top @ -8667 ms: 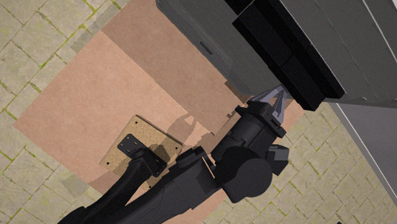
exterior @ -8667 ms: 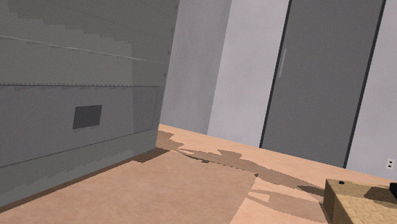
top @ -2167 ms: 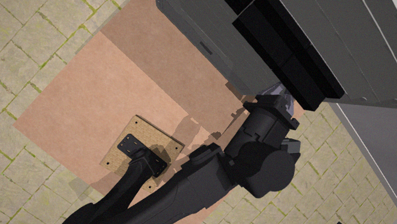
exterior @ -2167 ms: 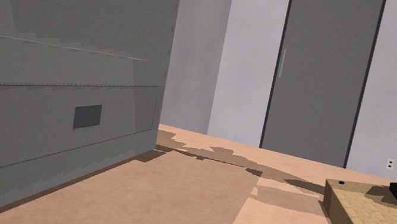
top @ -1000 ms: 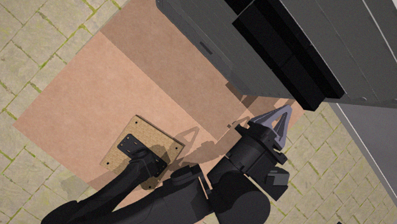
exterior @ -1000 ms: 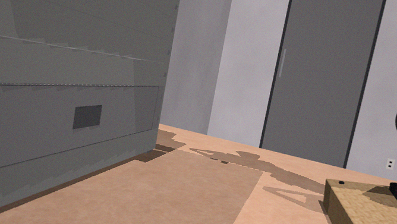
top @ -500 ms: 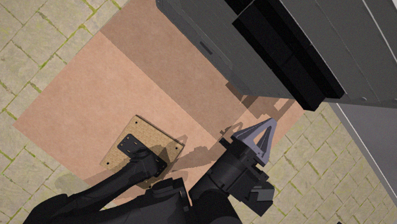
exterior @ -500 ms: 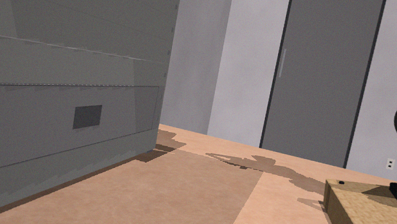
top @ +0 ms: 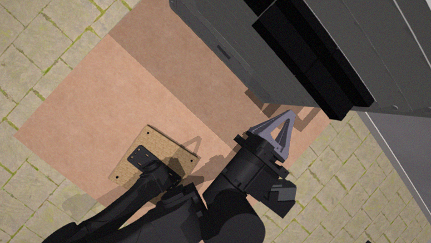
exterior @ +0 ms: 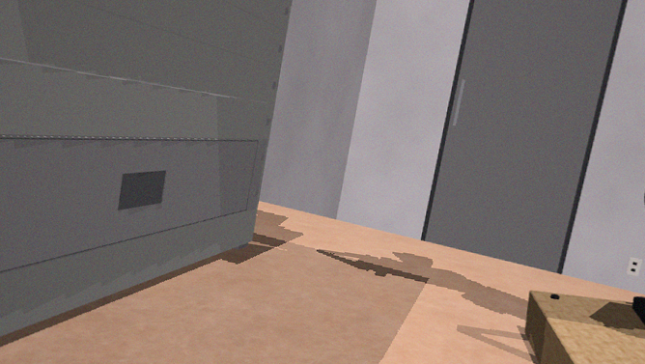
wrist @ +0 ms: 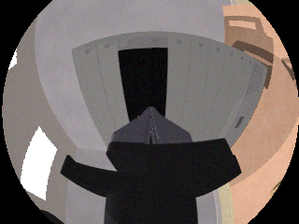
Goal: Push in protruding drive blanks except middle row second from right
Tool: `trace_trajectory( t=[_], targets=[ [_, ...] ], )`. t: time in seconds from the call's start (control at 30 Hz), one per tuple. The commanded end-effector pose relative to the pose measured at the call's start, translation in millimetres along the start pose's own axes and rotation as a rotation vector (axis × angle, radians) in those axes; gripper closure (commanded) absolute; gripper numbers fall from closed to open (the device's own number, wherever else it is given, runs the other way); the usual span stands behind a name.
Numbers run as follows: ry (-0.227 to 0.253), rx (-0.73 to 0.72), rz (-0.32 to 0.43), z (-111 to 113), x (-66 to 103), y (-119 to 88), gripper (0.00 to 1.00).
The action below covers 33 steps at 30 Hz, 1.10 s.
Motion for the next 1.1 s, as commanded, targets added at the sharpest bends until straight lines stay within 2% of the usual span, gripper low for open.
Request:
trace_trajectory(
  t=[0.0,0.13,0.2,0.23,1.07],
  targets=[
    [0.045,0.039,-0.039,16,-25.6,6,1.00],
    [0.045,0.038,-0.039,17,-38.7,6,1.00],
    [0.045,0.038,-0.039,17,-38.7,6,1.00],
    [0.079,0.051,-0.049,27,-28.1,5,1.00],
    [0.071,0.048,-0.047,25,-30.4,6,1.00]
  ],
)
Point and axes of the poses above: the point where the finger pads meet when closed, its own x axis back along the fingers, its own z axis across the jaws, y = z × x, the point moved 7 cm from there along x, back along the fingers, and after that the axes turned 7 degrees about x, right-handed, at the moved point
